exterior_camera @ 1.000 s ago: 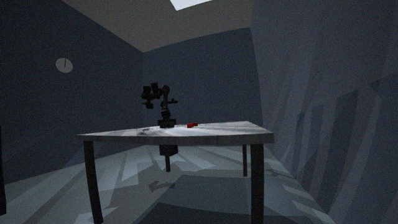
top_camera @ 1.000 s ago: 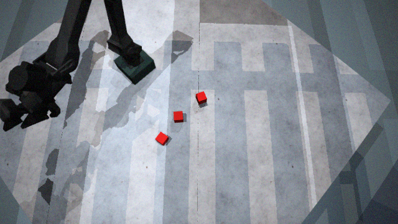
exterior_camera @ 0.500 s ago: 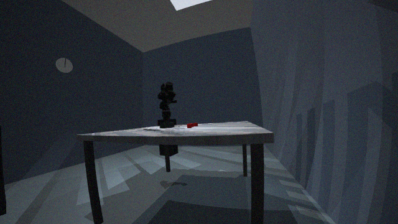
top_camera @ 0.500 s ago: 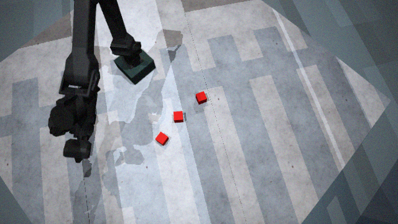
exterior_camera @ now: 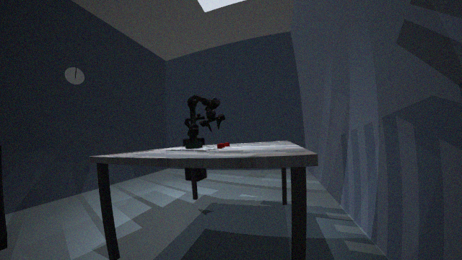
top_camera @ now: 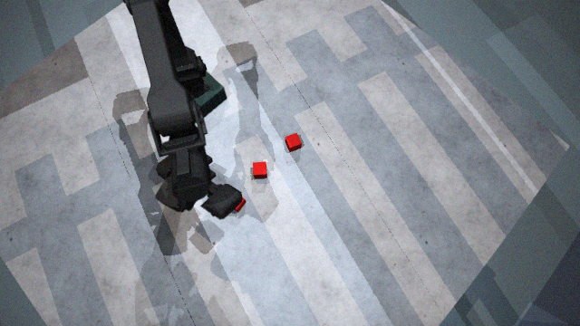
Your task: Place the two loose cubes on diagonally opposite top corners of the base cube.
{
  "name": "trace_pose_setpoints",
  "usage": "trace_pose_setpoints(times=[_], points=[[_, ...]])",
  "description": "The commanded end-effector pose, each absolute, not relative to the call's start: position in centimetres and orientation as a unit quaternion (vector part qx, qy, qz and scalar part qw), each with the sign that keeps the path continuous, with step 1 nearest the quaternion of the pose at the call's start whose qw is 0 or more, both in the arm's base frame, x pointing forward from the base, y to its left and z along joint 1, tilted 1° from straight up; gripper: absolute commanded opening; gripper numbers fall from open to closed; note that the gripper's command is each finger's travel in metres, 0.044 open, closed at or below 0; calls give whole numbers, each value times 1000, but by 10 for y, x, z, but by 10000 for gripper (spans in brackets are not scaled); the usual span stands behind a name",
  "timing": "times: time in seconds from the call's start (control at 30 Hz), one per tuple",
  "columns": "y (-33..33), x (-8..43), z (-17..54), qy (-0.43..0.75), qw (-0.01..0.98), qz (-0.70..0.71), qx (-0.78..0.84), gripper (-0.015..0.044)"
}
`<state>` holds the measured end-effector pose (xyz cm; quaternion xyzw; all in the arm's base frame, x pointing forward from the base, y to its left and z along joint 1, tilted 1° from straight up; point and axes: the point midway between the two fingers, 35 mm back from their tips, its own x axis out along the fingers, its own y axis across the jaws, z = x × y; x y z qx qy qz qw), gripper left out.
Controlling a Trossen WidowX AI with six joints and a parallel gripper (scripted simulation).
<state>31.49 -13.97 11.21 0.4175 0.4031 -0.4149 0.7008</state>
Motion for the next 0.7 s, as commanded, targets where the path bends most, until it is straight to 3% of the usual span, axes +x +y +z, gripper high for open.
trace_pose_setpoints(times=[0.0,0.37,0.67], points=[[-100,318,106,483,706,-362,369,265],[7,293,104,668,686,-201,206,265],[13,291,91,677,683,-191,195,265]])
